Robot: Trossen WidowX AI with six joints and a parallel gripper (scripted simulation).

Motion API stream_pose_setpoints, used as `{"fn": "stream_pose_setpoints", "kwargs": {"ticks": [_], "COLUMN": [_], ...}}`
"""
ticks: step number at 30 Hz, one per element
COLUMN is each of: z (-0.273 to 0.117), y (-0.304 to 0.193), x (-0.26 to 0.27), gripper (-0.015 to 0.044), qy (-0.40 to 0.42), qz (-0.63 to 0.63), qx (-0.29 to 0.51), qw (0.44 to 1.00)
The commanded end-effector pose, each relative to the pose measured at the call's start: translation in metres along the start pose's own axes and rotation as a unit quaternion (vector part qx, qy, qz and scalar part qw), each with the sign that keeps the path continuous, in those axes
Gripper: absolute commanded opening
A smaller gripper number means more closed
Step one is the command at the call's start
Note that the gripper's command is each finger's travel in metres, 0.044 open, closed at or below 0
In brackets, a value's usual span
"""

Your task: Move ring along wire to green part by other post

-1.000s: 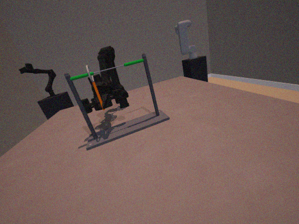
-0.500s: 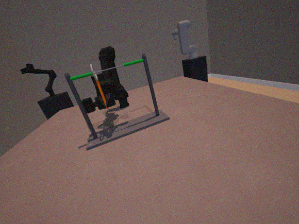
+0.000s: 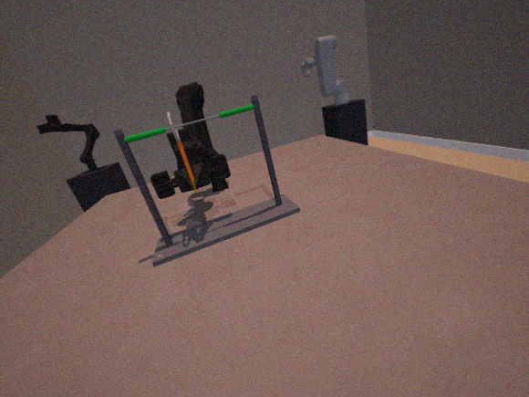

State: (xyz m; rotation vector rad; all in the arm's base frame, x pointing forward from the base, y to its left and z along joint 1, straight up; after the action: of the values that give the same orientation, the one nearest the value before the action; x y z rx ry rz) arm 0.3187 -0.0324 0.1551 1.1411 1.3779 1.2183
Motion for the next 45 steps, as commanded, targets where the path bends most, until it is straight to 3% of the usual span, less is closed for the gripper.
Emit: {"fn": "stream_pose_setpoints", "kwargs": {"ticks": [1,45], "z": [-0.001,0.000], "y": [-0.001,0.002], "x": [0.004,0.048], "gripper": [-0.0150,-0.0150], "qy": [0.000,0.005], "qz": [0.003,0.005], "qx": [0.000,-0.002], "qw": [1.000,1.000]}}
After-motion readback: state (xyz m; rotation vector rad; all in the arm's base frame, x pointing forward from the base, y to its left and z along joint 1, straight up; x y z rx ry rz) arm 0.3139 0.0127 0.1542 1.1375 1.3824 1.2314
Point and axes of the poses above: the point midway between the two fingers, 35 mm back from their tips, its own z axis out along the fingers, its own x axis across the jaws, y = z × x, the point moved 3 cm from there along -z, back along the fingers, and after that the axes turned 3 degrees about -z, right-handed, at the moved point
